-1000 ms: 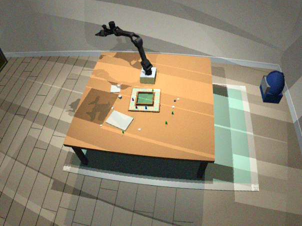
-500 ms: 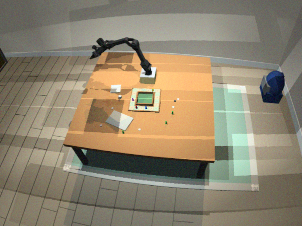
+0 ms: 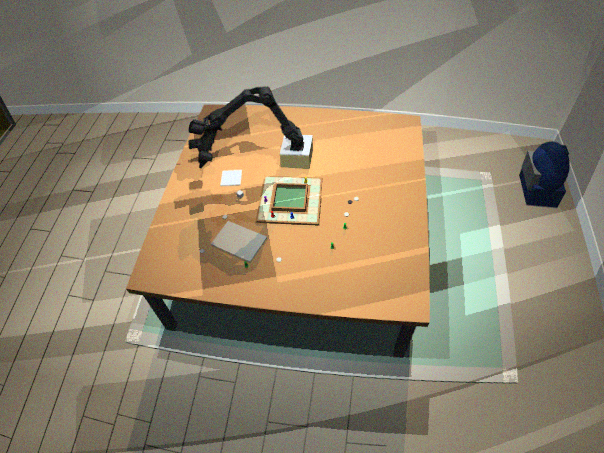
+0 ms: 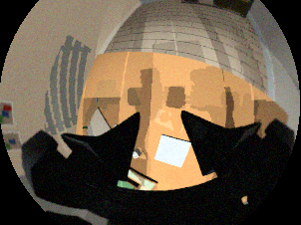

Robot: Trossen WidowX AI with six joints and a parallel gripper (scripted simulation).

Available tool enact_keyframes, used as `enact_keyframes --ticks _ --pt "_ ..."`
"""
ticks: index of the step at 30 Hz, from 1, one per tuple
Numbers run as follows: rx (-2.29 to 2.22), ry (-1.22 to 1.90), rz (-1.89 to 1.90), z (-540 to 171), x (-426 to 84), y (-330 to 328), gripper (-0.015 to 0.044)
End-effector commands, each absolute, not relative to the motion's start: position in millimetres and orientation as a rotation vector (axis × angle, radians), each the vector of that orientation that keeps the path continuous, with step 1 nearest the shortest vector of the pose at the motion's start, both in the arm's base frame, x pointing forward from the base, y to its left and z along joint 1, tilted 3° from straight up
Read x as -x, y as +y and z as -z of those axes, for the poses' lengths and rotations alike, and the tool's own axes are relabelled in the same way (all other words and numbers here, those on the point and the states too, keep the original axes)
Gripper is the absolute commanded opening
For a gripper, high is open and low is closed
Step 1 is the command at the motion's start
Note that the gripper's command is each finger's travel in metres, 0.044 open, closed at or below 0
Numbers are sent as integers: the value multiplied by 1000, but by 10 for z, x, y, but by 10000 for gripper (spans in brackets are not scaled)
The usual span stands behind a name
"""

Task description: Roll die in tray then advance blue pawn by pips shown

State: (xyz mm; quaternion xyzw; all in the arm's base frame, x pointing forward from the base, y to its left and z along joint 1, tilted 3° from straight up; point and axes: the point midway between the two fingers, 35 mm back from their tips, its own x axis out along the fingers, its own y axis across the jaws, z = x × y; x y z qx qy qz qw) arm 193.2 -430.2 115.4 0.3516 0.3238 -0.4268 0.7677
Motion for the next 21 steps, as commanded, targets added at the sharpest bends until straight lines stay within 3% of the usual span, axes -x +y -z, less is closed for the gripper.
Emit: enact_keyframes --ticks 1,10,21 --pt "-696 946 808 -761 -2302 -3802 275" --pt "-406 1455 487 -173 -2684 -2595 275" --pt "-392 1473 474 -136 -2616 -2554 275"
